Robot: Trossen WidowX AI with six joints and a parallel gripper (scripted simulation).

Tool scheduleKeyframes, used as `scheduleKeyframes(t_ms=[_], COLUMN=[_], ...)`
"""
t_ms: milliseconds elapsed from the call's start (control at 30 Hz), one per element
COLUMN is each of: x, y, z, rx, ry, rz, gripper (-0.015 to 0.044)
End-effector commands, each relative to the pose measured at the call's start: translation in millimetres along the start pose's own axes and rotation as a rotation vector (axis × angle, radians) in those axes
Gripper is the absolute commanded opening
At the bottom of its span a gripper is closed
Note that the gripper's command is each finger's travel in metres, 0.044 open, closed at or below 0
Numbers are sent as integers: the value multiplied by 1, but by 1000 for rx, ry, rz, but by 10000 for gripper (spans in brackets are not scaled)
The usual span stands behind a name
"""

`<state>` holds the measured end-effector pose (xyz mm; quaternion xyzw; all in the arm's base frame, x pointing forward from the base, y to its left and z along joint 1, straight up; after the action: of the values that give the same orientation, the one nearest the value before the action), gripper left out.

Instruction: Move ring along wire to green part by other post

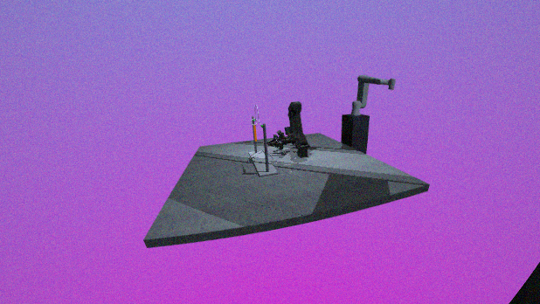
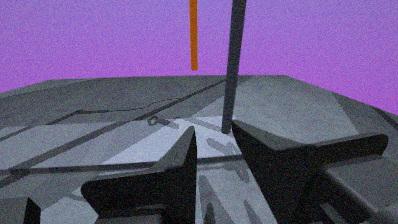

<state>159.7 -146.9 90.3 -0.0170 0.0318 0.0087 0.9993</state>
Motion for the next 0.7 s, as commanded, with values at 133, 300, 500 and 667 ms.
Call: scheduleKeyframes(t_ms=[133,300,500,667], x=[-1,16,41,47], y=[10,7,4,5], z=[0,15,42,49], rx=[-64,-1,99,124], ry=[-8,-18,-59,-71], rz=[30,31,36,38], gripper=[160,160,160,160])
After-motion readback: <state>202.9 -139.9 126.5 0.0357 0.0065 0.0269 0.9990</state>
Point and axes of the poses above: the point midway between the two fingers, 35 mm back from their tips, its own x axis out along the fingers, its own y axis across the jaws, z = x × y, the point moved 4 cm from there along -x, back along the fingers, and after that the axes turned 6 degrees about x, right-handed, at the moved point
